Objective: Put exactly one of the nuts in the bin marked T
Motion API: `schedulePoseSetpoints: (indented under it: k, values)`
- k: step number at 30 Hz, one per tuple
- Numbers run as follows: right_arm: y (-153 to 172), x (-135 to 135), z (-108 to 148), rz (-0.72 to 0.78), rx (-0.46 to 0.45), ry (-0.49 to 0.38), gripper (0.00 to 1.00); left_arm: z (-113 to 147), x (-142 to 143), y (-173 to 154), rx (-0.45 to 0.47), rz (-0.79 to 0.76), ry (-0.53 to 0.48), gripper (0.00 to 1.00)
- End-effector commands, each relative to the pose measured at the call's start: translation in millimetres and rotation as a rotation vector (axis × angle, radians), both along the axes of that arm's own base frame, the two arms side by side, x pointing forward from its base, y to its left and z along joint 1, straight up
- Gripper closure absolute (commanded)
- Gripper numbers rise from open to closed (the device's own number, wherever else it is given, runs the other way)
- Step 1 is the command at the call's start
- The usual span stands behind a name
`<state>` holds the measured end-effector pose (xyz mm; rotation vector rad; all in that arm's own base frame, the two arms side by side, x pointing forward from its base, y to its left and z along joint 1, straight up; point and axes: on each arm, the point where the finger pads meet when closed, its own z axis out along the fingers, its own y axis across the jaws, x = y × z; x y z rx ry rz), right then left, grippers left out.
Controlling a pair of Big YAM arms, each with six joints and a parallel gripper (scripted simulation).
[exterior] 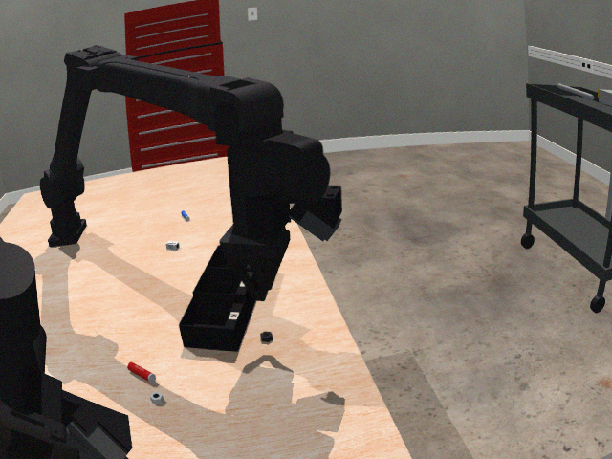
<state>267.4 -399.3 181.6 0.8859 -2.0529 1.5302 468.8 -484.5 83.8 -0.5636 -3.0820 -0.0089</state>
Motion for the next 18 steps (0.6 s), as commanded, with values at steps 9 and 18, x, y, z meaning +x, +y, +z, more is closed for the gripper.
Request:
schedulePoseSetpoints:
  k: [9,18]
  values:
    - [-5.1,-4.7,4.3,-0.015,-0.007,-0.007,0.00,25.9,3.4,1.3,-0.041,0.002,-0.041,0.70]
    - [-5.1,-4.7,4.3,-0.015,-0.007,-0.007,0.00,24.3,1.2,2.4,-0.041,0.002,-0.041,0.70]
